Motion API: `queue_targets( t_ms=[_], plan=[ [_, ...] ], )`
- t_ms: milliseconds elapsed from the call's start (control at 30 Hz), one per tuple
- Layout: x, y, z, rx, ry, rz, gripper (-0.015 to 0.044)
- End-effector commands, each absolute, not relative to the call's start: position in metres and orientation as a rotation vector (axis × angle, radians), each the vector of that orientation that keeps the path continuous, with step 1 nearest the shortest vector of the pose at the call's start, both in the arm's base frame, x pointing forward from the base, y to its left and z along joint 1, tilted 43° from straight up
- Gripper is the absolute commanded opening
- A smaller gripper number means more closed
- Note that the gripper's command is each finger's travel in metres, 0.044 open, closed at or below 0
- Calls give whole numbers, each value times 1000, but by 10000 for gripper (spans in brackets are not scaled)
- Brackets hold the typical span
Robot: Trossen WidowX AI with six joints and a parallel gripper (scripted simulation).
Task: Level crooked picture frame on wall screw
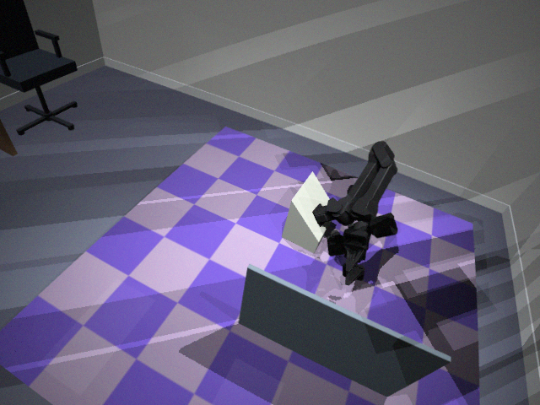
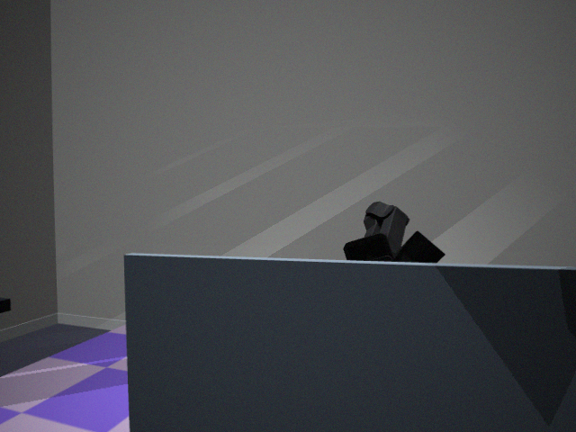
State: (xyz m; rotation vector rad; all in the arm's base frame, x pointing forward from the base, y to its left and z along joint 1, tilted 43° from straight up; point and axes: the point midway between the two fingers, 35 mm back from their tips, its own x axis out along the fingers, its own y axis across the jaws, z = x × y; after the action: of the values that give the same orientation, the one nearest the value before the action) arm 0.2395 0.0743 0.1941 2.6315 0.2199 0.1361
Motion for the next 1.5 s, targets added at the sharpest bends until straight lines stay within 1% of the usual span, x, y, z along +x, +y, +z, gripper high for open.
queue_targets(
  t_ms=[0,167,567,1033,1467],
  plan=[
    [240,75,194,2624,226,136,260],
    [254,79,200,2624,226,137,260],
    [317,90,198,2623,225,141,260],
    [319,90,198,2623,225,141,260],
    [338,94,200,2623,224,142,260]
  ],
)
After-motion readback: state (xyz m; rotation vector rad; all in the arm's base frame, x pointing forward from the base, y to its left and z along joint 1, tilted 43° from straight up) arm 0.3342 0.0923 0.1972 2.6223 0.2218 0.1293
